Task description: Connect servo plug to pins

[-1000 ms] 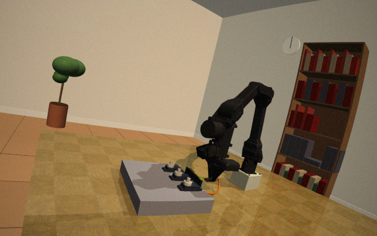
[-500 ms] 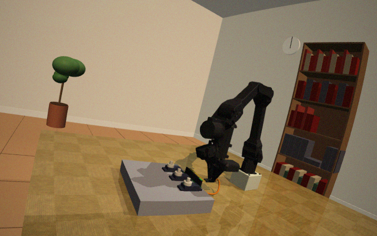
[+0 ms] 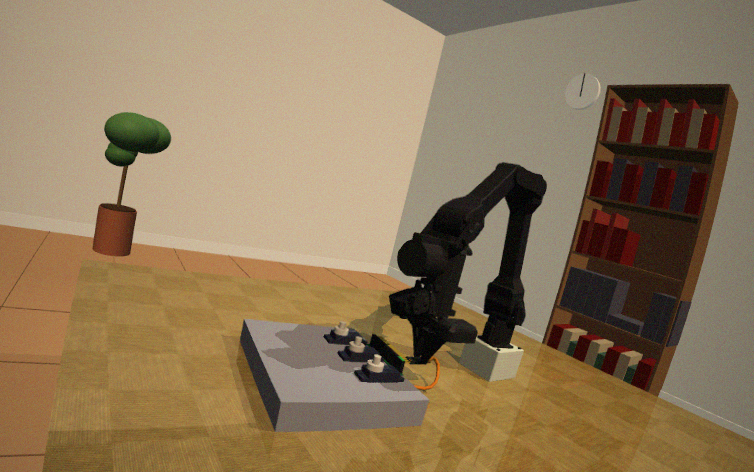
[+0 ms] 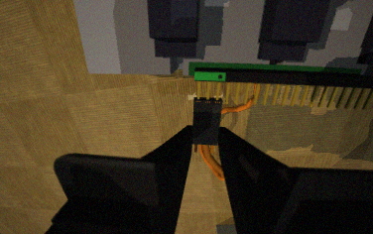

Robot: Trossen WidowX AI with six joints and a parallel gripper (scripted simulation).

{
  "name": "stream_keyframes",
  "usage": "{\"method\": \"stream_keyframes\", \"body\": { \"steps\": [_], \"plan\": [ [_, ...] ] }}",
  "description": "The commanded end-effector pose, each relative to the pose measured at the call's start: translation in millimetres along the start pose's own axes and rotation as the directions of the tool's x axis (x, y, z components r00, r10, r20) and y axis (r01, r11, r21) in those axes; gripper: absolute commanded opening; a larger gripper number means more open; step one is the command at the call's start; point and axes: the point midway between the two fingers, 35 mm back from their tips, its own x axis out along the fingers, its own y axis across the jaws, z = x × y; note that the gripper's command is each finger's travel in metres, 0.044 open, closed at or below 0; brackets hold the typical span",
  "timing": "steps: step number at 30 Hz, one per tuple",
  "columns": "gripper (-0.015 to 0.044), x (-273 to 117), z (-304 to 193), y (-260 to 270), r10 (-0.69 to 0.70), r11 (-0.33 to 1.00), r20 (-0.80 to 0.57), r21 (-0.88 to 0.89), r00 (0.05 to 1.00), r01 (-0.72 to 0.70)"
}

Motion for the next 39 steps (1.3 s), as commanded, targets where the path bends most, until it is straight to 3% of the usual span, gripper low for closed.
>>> {"method": "stream_keyframes", "body": {
  "steps": [1, 22, 31, 39],
  "plan": [
    [0.0, 0, 3, 0, 0.002, 1.0, -0.003, -0.002, 1.0, -0.002],
    [0.0, 0, 17, -3, 0.002, 1.0, -0.002, -0.002, 1.0, -0.002],
    [0.0236, 0, 13, 0, 0.002, 1.0, -0.002, -0.002, 1.0, -0.002],
    [0.044, -58, 13, 0, 0.002, 1.0, -0.002, -0.002, 1.0, -0.002]
  ]
}}
